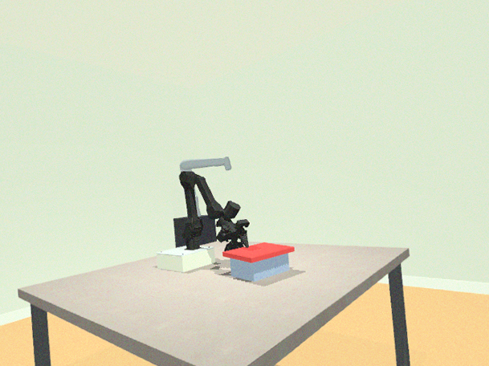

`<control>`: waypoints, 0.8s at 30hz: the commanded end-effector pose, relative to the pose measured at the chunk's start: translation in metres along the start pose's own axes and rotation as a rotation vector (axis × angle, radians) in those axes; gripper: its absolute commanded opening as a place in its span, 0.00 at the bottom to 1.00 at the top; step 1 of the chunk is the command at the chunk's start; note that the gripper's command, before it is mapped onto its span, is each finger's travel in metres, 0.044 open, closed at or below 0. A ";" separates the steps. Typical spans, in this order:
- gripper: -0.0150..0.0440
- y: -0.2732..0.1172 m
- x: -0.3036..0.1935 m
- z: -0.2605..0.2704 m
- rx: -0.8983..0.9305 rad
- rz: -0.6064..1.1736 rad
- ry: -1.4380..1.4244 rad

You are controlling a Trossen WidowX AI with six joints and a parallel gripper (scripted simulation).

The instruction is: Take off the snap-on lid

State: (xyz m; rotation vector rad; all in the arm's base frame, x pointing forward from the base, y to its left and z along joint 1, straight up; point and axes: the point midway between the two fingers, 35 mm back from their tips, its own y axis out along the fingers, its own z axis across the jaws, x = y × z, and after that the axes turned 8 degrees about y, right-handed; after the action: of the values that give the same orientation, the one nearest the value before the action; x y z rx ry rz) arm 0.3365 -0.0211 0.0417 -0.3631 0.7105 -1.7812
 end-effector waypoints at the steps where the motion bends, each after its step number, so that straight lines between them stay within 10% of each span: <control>1: 0.25 -0.002 0.000 0.002 0.004 0.001 0.001; 24: 0.25 -0.005 -0.001 0.005 0.004 0.001 0.001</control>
State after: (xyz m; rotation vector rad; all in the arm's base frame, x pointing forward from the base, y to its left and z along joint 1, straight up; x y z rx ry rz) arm 0.3362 -0.0205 0.0474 -0.3613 0.7084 -1.7798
